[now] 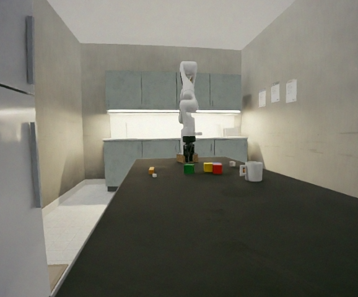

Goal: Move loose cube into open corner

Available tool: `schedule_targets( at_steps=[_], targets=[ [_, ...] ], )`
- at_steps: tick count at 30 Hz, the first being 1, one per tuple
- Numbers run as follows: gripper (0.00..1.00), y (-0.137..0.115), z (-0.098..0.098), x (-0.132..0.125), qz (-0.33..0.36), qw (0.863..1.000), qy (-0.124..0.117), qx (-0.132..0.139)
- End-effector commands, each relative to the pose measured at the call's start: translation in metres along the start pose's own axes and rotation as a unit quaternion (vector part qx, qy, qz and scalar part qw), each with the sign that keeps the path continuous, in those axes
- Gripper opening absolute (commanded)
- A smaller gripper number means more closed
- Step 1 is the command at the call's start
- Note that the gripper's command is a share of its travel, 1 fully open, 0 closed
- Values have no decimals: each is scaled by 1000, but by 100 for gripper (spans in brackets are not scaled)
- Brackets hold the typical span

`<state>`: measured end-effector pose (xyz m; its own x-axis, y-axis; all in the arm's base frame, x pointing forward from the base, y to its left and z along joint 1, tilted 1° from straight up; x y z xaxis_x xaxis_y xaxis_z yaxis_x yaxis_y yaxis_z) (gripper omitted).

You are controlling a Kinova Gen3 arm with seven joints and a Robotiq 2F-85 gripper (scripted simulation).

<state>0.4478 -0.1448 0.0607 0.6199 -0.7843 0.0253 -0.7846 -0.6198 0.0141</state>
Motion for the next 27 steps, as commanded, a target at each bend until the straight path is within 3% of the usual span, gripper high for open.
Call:
schedule_targets(
  at_steps=[1, 27],
  targets=[
    [80, -2, 6, -1, -3, 1000, 0, 2],
    [80, -2, 40, -1, -3, 1000, 0, 2]
  ],
)
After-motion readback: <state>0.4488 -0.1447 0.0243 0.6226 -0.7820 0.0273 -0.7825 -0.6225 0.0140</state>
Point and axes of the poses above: the point where the finger pads meet when closed, its own z axis out along the fingers, its own x axis across the jaws, y = z × x, the point moved 5 cm from there along -z, back along the fingers, and after that the axes turned 14 degrees about z, right-handed, at the moved point
